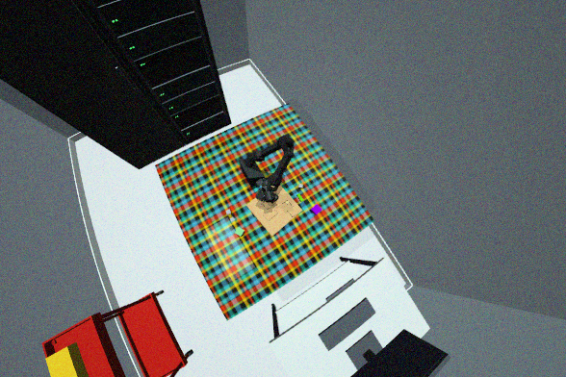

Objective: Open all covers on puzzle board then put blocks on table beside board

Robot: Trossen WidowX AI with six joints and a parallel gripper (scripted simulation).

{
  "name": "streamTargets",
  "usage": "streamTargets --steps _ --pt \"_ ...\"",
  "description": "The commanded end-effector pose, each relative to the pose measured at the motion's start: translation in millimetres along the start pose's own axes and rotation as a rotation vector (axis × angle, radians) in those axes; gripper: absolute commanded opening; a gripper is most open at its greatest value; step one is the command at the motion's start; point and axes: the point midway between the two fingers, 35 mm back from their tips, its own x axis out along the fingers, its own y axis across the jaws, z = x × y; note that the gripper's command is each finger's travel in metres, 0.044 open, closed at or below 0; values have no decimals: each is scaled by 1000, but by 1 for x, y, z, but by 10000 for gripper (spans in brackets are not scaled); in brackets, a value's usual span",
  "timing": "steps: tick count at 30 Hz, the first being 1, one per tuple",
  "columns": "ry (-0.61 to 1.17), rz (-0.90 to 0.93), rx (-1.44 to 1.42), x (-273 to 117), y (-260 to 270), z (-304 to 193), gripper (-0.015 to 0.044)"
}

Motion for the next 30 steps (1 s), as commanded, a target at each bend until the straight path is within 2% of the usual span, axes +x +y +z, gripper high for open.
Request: streamTargets --steps 1,30 --pt "5 -5 6 6 -2 -1 0" --pt "8 -4 6 35 -3 -2 0"
